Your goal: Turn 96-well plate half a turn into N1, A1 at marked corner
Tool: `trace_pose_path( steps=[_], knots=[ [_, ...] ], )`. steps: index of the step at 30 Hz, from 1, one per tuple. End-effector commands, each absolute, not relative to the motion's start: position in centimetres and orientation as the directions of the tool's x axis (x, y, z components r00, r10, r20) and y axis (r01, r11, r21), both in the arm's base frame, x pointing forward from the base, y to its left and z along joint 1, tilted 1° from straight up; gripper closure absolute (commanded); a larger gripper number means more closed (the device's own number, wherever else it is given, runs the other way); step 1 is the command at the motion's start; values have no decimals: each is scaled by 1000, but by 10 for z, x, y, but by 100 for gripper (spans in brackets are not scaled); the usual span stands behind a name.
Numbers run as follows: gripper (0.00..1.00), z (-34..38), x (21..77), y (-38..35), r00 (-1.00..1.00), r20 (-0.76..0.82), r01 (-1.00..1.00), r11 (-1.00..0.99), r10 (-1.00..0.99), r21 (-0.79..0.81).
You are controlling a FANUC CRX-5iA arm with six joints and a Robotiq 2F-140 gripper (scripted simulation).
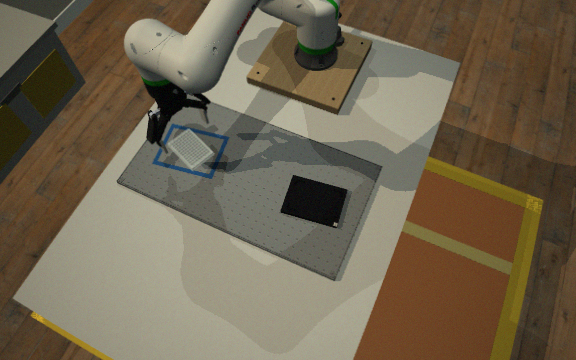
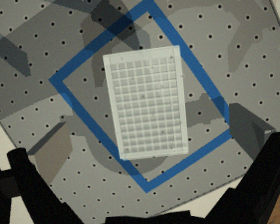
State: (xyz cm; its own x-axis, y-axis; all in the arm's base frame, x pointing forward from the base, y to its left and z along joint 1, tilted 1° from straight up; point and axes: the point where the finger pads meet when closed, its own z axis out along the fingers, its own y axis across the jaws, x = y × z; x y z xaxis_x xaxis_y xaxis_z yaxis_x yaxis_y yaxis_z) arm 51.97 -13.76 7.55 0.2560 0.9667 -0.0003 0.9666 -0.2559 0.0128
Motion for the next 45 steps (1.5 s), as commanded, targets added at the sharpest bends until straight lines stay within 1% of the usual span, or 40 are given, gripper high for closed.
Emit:
trace_pose_path(
  steps=[1,5,7,10,22,24,35,39,41,45],
  knots=[
    [0,76,520,-138,256,0,967,-256,967,13],
    [0,76,520,-138,382,1,924,-382,924,13],
    [0,76,520,-138,382,1,924,-382,924,13],
    [0,76,520,-138,473,3,881,-473,881,13],
    [0,76,520,-138,778,8,628,-778,628,11],
    [0,76,520,-138,778,8,628,-778,628,11],
    [0,76,520,-138,952,11,307,-952,307,7],
    [0,76,520,-138,984,12,178,-984,178,6],
    [0,76,520,-138,984,12,178,-984,178,6],
    [0,76,520,-138,999,13,45,-999,45,4]
  ],
)
